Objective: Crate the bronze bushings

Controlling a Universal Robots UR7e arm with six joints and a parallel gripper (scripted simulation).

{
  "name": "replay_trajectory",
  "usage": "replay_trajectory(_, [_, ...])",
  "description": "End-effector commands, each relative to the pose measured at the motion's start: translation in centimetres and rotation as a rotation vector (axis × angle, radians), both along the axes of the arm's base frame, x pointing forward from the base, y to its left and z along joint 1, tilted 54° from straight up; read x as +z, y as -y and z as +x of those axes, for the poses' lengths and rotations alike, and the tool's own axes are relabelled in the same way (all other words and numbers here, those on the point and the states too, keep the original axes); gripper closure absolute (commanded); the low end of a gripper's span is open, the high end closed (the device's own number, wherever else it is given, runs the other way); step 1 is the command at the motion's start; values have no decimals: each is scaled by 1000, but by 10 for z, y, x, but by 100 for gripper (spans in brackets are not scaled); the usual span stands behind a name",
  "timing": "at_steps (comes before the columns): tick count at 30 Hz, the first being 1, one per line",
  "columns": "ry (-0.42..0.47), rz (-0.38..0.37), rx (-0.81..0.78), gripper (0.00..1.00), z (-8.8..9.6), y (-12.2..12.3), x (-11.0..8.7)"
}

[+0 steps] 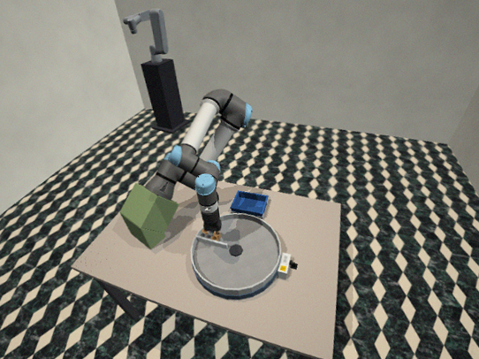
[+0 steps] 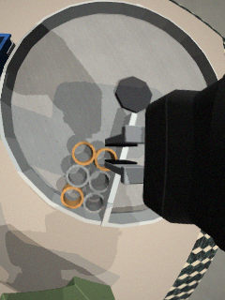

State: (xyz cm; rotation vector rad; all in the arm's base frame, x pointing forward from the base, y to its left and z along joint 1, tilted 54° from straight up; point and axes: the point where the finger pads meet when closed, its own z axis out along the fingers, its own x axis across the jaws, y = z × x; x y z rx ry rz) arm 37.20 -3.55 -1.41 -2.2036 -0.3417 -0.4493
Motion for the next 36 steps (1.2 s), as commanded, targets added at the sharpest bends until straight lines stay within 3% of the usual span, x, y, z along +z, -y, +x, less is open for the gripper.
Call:
replay_trajectory(1, [1, -1, -1, 60, 0, 1, 0])
replay_trajectory(28, [1, -1, -1, 60, 0, 1, 0])
replay_trajectory(36, [5, -2, 2, 60, 4, -13, -11])
